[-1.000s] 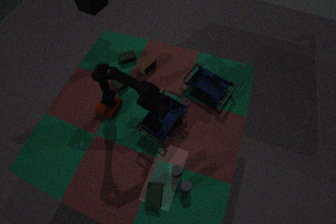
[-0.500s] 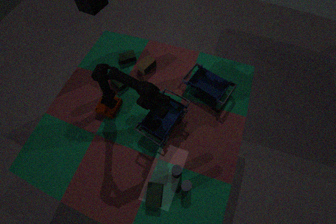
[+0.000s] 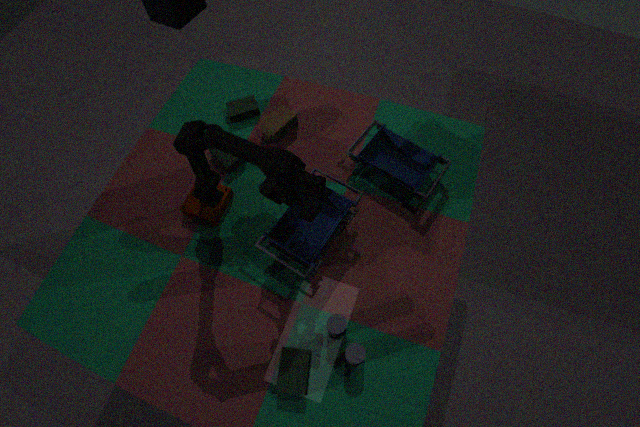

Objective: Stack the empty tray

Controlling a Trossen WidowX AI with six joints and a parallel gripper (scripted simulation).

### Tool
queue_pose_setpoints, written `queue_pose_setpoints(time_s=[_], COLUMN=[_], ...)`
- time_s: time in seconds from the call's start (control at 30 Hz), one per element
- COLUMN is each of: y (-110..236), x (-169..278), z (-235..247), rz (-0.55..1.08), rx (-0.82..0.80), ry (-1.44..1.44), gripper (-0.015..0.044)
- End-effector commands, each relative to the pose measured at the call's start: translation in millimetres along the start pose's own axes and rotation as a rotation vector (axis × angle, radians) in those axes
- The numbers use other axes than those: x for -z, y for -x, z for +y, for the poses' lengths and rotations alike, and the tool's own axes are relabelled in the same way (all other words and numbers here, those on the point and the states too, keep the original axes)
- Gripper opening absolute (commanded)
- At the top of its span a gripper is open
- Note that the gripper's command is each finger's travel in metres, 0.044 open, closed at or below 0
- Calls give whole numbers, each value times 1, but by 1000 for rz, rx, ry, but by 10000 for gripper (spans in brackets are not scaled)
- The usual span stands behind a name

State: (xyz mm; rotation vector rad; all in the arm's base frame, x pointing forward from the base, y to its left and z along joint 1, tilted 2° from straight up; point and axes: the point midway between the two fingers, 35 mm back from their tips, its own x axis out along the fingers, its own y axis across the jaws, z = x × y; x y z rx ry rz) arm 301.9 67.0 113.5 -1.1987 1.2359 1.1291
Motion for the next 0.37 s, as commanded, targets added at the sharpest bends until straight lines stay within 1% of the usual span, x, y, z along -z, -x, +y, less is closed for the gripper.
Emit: queue_pose_setpoints(time_s=[0.0,0.33], y=[20,73], x=[-1,1], z=[-2,3], rz=[-4,-5], rx=[6,3], ry=[-4,-6], gripper=[440,440])
